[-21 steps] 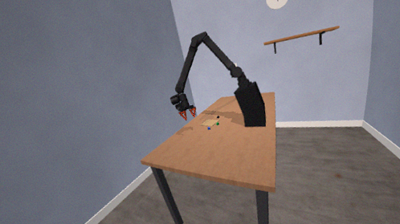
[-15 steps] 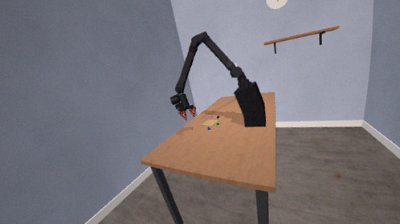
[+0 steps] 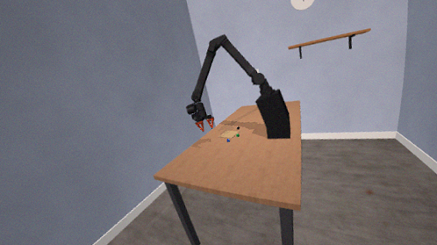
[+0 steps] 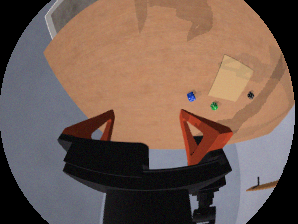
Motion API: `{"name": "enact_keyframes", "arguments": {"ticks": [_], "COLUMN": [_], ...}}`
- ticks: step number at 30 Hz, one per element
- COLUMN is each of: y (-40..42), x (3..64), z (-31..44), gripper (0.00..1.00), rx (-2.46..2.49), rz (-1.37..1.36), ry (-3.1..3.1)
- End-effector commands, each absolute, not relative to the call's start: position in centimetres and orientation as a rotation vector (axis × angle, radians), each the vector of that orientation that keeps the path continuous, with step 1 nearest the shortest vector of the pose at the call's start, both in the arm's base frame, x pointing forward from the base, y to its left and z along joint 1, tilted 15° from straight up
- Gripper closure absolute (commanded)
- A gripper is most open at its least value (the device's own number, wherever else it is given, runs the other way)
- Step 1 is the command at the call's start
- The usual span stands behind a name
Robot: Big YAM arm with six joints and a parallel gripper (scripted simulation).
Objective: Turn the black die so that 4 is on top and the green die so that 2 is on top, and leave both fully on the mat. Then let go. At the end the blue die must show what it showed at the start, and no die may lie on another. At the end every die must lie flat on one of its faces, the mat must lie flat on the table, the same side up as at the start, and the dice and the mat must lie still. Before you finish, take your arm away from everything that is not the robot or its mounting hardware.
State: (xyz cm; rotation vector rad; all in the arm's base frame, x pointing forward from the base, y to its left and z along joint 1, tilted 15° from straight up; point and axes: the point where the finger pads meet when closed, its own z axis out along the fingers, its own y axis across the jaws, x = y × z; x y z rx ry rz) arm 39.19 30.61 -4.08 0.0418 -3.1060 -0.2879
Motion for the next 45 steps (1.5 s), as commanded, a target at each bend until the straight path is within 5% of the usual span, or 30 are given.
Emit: {"name": "enact_keyframes", "arguments": {"ticks": [1,13,27,45], "y": [28.8,13.7,-5.1,-6.4], "x": [41.2,44.0,39.4,39.1], "z": [-2.2,-3.8,-5.7,-5.6], "gripper": [0.00,0.00,0.00,0.00], "rx": [0.054,0.092,0.140,0.164], "rz": [-0.335,-0.301,-0.087,-0.055], "ry": [-3.165,-3.286,-3.421,-3.432]}}
